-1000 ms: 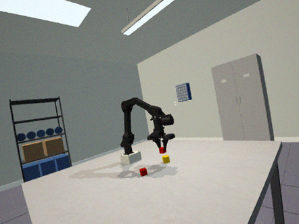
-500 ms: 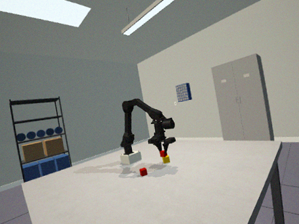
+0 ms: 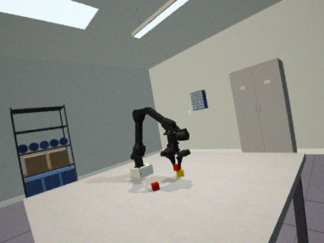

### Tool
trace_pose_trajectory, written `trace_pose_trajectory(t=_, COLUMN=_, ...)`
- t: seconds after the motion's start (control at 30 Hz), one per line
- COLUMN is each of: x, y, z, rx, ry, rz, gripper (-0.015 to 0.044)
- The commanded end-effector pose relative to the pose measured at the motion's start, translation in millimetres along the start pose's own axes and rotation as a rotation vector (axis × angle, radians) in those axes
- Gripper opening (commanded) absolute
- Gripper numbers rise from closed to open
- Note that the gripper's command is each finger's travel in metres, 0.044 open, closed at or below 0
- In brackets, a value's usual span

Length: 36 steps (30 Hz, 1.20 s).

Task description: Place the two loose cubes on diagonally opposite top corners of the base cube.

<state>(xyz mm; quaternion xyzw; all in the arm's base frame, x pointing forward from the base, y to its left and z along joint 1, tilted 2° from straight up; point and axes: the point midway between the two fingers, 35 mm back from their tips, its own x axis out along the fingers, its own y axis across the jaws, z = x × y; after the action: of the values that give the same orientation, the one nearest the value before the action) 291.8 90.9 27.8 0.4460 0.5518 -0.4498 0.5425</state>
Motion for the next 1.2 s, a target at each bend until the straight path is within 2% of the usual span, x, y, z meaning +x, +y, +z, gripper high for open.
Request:
trace_pose_trajectory(t=0.0, x=1.1, y=-0.9, z=-0.7, rx=0.000, ry=0.005, rz=-0.003, gripper=0.0105)
trace_pose_trajectory(t=0.27, x=1.1, y=-0.9, z=-0.7, rx=0.000, ry=0.005, rz=-0.003, gripper=0.0105)
trace_pose_trajectory(t=0.4, x=1.1, y=-0.9, z=-0.7, rx=0.000, ry=0.005, rz=-0.003, gripper=0.0205)
trace_pose_trajectory(t=1.13, x=-29.9, y=-0.2, z=0.2, rx=0.000, ry=0.000, rz=-0.001, gripper=0.0205)
trace_pose_trajectory(t=1.17, x=-28.0, y=-0.1, z=0.6, rx=-0.006, ry=0.000, rz=0.001, gripper=0.0231)
